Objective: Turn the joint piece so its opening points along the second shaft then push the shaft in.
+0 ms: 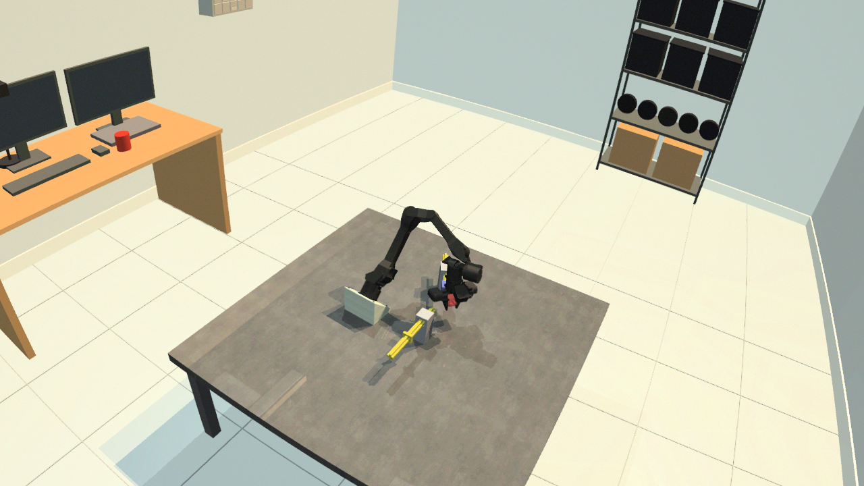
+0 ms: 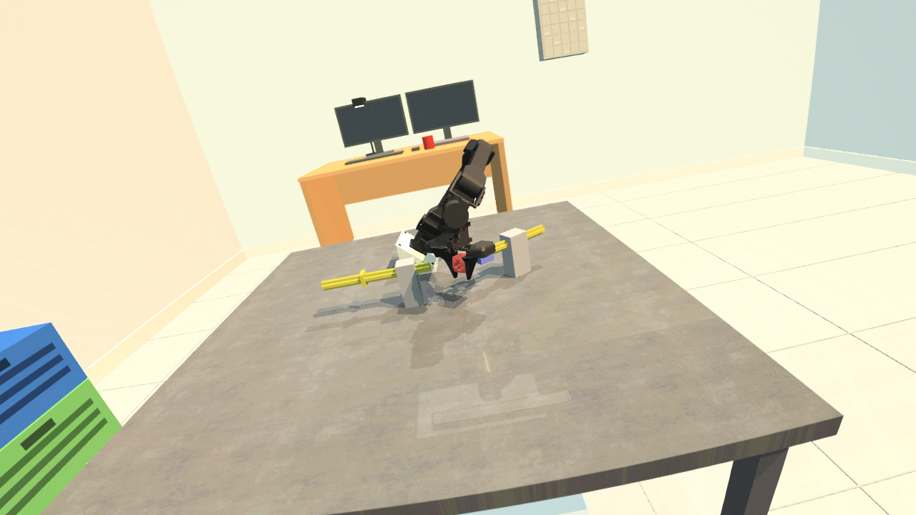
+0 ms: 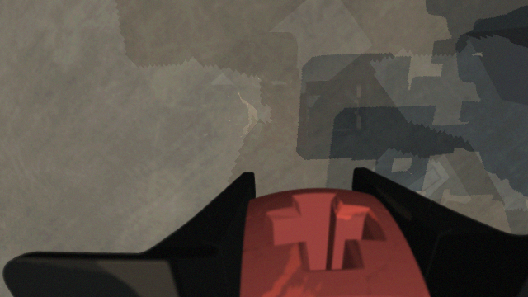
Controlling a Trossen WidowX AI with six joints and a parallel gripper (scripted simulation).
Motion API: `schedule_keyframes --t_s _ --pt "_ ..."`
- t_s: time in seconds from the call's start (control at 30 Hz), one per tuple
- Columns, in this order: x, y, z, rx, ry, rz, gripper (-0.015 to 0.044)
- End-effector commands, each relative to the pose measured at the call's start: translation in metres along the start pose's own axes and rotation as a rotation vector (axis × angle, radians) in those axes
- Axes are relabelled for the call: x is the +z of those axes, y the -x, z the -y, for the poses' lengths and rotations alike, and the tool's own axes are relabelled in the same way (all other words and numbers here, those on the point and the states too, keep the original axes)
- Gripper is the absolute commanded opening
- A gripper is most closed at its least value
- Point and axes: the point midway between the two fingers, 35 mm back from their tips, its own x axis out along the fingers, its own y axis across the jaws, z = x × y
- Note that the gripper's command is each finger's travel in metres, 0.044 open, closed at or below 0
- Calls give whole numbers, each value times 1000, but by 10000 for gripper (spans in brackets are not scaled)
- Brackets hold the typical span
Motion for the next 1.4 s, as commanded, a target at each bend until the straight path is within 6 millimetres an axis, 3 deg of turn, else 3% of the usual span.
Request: schedule_keyframes --t_s 0.0,0.63,0.7,0.87,1.07,1.37 --pt "0 0 0 0 -5 1 182" --pt "0 0 0 0 -5 1 182" --pt "0 0 0 0 0 0 147" --pt "0 0 0 0 0 0 147" --pt "0 0 0 0 0 0 0" --pt "0 0 3 -7 -56 -8 0"
